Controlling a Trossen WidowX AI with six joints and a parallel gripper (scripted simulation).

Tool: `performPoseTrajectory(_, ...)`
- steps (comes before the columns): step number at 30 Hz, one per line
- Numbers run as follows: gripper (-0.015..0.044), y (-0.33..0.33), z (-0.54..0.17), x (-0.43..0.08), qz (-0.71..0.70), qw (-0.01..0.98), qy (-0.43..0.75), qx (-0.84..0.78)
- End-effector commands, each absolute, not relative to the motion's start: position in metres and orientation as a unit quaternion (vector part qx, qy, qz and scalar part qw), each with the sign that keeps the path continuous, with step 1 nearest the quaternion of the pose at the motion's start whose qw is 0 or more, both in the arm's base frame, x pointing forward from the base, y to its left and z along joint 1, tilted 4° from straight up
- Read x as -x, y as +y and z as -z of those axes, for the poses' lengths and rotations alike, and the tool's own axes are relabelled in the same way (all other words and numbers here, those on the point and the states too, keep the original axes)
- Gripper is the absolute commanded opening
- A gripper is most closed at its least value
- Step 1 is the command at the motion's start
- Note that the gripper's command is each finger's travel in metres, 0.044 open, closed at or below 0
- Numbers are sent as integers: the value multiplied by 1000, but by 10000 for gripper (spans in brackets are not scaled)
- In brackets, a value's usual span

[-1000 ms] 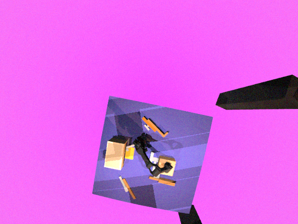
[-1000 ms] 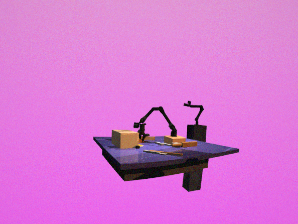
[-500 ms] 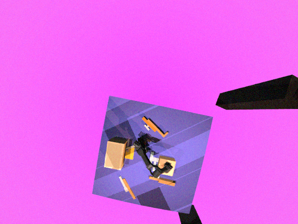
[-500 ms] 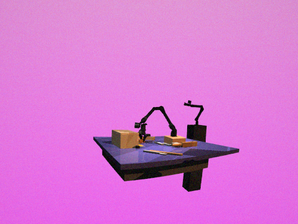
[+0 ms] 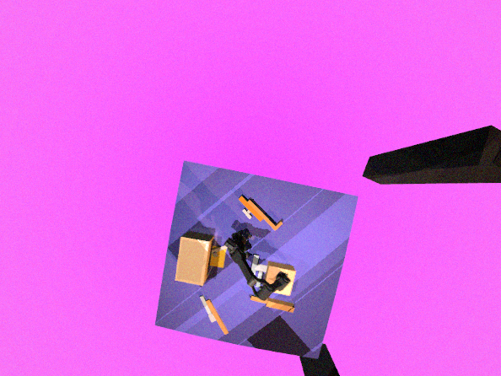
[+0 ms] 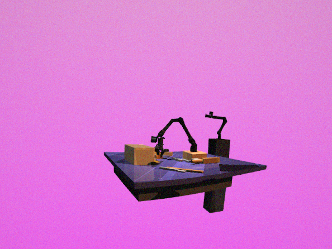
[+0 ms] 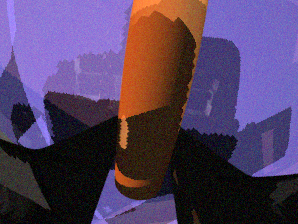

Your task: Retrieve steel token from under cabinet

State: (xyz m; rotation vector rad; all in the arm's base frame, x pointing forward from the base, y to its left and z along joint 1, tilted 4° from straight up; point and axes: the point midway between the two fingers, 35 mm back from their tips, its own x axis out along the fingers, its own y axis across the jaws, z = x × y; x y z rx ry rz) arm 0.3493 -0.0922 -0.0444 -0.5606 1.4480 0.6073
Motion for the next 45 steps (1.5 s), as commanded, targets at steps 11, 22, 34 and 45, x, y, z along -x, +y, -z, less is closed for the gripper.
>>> performPoseTrajectory(11, 0, -81, 45, -340, -275, 672, 643, 245)
performPoseTrajectory(22, 0, -89, 46, -334, -275, 671, 643, 245)
performPoseTrajectory(34, 0, -105, 47, -320, -275, 671, 644, 245)
performPoseTrajectory(45, 0, -119, 48, -308, -274, 671, 644, 245)
